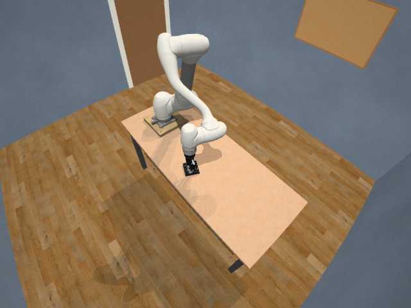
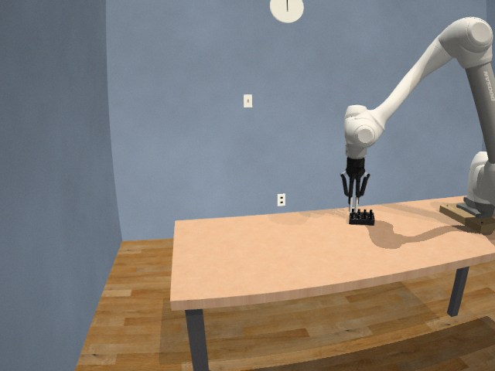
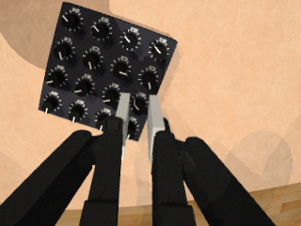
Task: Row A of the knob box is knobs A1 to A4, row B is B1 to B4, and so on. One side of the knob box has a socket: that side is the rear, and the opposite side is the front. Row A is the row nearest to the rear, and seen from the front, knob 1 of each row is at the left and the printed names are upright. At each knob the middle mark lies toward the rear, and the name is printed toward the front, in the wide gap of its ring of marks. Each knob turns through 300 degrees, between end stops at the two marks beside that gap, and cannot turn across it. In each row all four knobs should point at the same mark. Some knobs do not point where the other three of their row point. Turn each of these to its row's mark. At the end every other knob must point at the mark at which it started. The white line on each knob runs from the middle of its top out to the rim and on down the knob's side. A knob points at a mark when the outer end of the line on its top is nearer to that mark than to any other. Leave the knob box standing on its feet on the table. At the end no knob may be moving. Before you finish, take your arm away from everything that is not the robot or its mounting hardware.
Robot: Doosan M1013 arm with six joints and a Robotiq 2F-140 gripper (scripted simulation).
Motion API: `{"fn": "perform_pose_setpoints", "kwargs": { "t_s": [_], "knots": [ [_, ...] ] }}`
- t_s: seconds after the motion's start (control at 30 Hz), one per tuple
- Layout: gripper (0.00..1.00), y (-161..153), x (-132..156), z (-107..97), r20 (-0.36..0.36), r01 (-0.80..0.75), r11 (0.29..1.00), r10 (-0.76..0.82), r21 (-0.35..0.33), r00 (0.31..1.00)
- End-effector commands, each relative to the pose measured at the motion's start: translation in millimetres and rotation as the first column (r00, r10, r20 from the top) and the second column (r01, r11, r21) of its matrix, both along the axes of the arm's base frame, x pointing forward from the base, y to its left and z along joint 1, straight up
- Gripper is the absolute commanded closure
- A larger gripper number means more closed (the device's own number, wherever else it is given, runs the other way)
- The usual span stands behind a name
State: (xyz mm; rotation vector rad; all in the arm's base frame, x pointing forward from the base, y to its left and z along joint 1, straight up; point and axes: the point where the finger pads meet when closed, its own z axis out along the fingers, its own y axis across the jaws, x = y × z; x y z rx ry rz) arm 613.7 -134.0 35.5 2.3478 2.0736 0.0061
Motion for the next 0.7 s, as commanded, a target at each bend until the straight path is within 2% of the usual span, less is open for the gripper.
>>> {"fn": "perform_pose_setpoints", "kwargs": {
  "t_s": [0.0, 0.23, 0.27, 0.67],
  "knots": [
    [0.88, 1.1, -2.5, -3.9, -0.004, 0.003, 1.0, -0.003, 0.005, 1.0],
    [0.88, 1.1, -2.5, -3.9, -0.004, 0.003, 1.0, -0.003, 0.005, 1.0],
    [0.95, 1.1, -2.5, -3.9, -0.004, 0.003, 1.0, -0.003, 0.005, 1.0],
    [0.95, 1.1, -2.5, -3.9, -0.004, 0.003, 1.0, -0.003, 0.005, 1.0]
  ]
}}
